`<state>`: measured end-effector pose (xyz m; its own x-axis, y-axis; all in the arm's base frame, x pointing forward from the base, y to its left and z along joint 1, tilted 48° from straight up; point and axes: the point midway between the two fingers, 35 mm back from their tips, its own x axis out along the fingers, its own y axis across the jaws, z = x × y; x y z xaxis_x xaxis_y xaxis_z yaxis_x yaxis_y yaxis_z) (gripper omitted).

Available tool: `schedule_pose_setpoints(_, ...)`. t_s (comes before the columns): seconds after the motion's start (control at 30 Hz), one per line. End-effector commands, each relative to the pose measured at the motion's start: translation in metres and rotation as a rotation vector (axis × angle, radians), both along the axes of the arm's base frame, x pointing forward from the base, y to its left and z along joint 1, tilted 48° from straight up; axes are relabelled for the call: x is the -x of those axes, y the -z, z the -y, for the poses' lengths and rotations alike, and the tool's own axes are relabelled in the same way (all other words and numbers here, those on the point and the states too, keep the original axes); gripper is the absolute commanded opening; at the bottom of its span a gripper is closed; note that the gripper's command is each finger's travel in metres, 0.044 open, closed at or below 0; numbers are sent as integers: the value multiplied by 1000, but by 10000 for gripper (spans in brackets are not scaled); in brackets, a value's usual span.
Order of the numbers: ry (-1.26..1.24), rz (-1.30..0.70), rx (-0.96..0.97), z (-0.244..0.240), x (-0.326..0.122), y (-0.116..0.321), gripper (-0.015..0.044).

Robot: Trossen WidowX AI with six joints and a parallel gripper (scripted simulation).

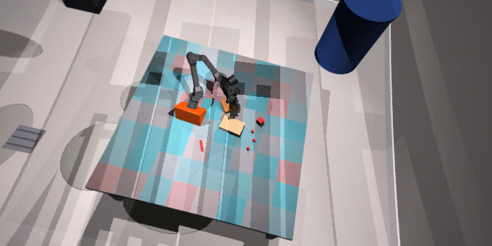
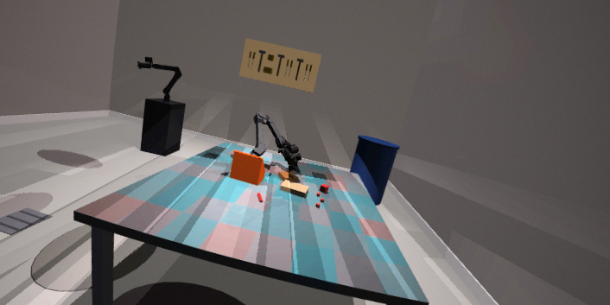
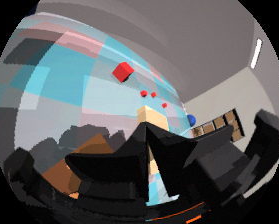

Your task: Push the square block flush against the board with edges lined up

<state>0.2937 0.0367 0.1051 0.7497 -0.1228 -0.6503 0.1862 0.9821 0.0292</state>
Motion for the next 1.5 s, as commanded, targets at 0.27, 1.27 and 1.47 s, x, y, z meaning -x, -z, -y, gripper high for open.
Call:
schedule_pose_setpoints(0.27, -313, -127, 155, -7, 12, 6, 0)
schedule_pose_setpoints(1.27, -1278, -193, 426, -35, 65, 7, 0)
schedule_pose_setpoints(1.47, -1471, -121, 461, -42, 78, 1, 0)
